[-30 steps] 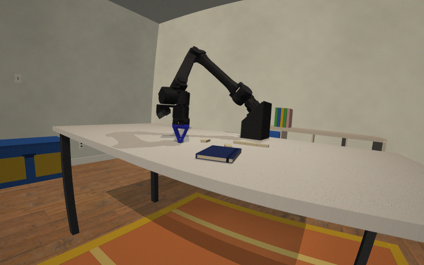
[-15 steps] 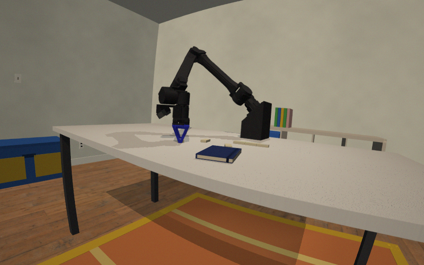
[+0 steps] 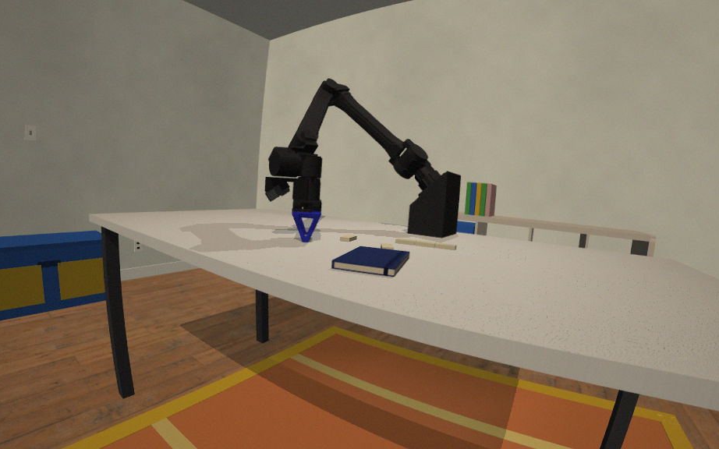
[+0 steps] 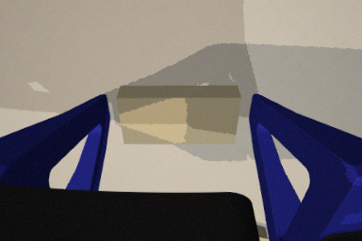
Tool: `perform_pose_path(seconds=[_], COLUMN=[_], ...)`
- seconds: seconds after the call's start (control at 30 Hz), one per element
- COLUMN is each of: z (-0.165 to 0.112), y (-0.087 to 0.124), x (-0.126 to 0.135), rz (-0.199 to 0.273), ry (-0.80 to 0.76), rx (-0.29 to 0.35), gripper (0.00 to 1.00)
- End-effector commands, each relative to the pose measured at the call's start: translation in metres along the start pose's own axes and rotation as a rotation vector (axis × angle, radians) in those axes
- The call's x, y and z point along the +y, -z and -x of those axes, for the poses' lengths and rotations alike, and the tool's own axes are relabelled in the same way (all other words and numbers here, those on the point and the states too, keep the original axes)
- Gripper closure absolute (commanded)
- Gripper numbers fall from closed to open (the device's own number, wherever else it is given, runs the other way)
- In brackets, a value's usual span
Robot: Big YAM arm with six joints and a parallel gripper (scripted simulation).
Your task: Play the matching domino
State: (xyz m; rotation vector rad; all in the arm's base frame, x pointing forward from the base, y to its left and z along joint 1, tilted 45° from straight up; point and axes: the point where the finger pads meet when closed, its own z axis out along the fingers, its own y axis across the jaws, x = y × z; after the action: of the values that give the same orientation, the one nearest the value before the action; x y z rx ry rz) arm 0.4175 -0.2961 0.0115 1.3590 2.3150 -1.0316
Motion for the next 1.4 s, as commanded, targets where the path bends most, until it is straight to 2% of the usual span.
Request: perform_pose_path(seconds=[0.0, 0.27, 0.3, 0.83, 0.87, 1.37], z=[-0.01, -0.011, 0.0, -0.012, 0.0, -0.013], y=[-0.003, -0.004, 0.002, -0.003, 0.002, -0.003], x=[-0.002, -0.002, 0.001, -0.002, 0.001, -0.002], rz=[-0.003, -0.003, 0.003, -0.004, 0.003, -0.004], ry=[0.025, 0.028, 0.004, 0.031, 0.004, 0.033], rx=[0.01, 0.012, -0.003, 0.013, -0.003, 0.014], gripper=[0.3, 0.3, 0.3, 0.3, 0.3, 0.3])
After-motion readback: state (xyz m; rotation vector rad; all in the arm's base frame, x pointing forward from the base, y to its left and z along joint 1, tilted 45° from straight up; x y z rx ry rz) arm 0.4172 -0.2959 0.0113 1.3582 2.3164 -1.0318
